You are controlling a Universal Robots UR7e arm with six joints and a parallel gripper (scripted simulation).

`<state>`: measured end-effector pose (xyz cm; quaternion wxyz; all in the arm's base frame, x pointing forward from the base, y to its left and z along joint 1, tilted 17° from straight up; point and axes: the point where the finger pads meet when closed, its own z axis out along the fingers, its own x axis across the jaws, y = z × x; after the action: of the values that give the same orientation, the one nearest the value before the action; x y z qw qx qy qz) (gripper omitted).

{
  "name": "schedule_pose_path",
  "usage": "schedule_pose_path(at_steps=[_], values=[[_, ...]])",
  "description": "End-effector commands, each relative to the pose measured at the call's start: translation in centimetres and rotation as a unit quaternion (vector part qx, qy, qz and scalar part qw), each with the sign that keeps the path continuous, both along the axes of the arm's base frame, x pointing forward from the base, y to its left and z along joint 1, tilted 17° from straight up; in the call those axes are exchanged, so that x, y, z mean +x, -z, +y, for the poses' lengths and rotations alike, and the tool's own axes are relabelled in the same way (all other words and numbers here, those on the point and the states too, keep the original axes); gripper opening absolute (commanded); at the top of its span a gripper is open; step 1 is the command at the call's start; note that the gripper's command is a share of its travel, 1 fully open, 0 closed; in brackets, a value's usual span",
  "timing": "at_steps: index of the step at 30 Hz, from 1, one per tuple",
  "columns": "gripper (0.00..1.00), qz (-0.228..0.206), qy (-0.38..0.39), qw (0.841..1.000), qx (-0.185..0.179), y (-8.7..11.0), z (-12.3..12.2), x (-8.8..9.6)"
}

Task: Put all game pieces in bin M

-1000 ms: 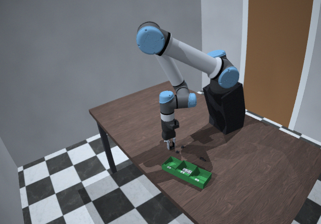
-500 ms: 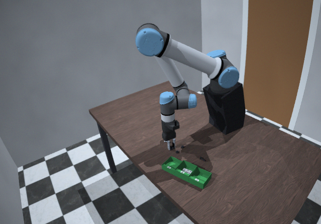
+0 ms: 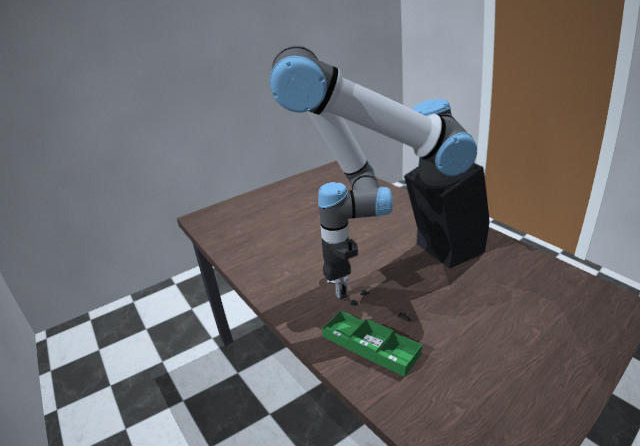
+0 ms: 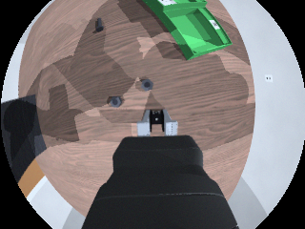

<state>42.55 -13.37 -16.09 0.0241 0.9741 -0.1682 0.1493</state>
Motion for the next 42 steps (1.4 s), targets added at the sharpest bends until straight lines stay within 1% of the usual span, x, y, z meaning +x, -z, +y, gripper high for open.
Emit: schedule_pose_path(at_steps=[1, 15, 21, 23, 35, 42], values=[[0.34, 0.000, 0.000, 1.000, 0.000, 0.0, 0.0, 0.0], [0.34, 0.000, 0.000, 1.000, 0.000, 0.0, 0.0, 0.0], [0.34, 0.001, 0.000, 1.000, 0.000, -1.9, 0.3, -0.7], [0.34, 0.001, 0.000, 1.000, 0.000, -1.9, 0.3, -0.7], [0.34, 0.000, 0.000, 1.000, 0.000, -5.7, 0.7, -1.8], [0.34, 0.001, 0.000, 1.000, 0.000, -5.7, 0.7, -1.8]])
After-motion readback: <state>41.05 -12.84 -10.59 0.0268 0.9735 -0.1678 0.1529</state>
